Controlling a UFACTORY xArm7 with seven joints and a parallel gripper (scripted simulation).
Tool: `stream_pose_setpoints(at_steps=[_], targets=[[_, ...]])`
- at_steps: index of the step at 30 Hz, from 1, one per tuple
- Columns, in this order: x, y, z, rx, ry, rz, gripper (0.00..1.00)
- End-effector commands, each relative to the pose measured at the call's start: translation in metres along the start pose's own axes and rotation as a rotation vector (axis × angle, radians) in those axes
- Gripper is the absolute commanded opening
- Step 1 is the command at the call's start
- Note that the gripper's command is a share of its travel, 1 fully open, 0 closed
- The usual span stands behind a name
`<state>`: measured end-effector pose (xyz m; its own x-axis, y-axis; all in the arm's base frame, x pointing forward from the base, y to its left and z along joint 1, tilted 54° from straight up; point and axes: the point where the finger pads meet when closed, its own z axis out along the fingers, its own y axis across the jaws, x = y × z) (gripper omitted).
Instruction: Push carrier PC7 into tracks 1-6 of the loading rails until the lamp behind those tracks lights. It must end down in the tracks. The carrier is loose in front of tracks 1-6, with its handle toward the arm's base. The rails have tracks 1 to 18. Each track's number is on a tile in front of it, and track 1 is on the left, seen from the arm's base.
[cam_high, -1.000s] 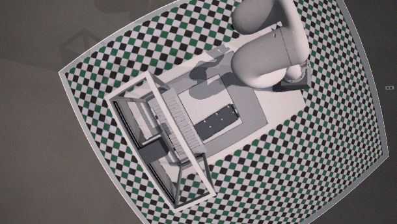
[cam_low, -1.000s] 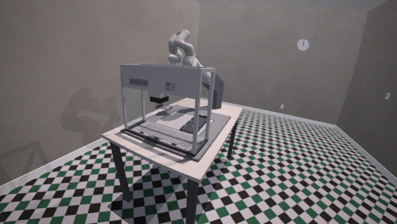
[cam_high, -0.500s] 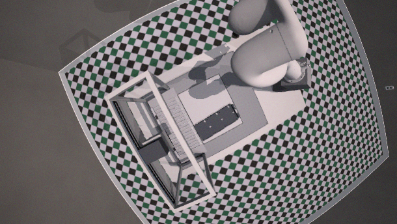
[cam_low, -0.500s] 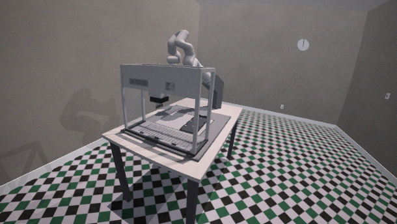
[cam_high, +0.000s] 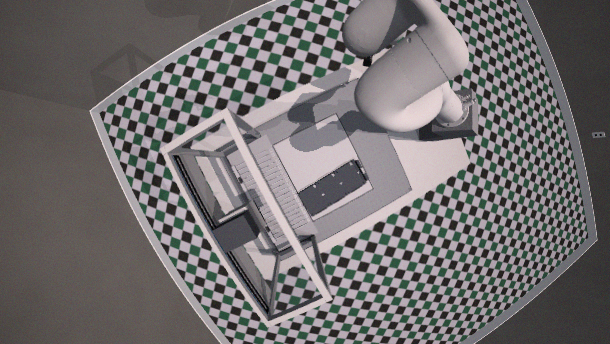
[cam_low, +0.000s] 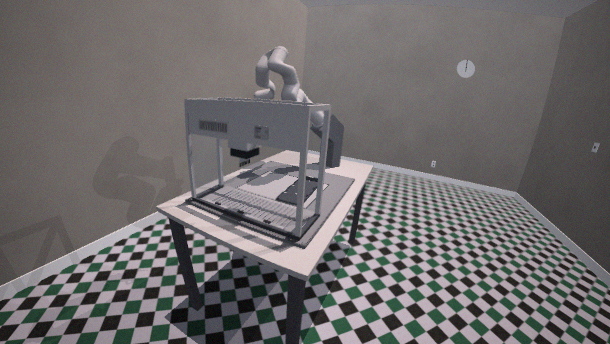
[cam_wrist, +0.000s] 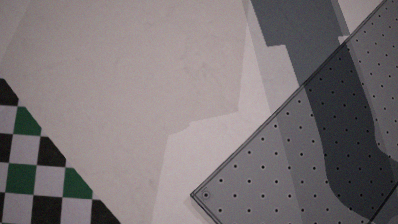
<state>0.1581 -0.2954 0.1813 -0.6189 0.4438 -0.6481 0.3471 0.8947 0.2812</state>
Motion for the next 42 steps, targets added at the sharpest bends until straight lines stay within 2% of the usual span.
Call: stream_pose_setpoints(at_steps=[1, 4, 6, 21, 23, 38, 42], targets=[[0.005, 0.006, 0.008, -0.02, 0.095, -0.157, 1.0], [0.009, 0.012, 0.015, -0.032, 0.134, -0.228, 1.0], [0.009, 0.012, 0.015, -0.032, 0.134, -0.228, 1.0], [0.016, 0.024, 0.031, -0.104, 0.341, -0.643, 1.0], [0.016, 0.024, 0.031, -0.104, 0.341, -0.643, 1.0], [0.015, 0.036, 0.048, -0.191, 0.516, -1.065, 1.0], [0.015, 0.036, 0.048, -0.205, 0.539, -1.126, 1.0]])
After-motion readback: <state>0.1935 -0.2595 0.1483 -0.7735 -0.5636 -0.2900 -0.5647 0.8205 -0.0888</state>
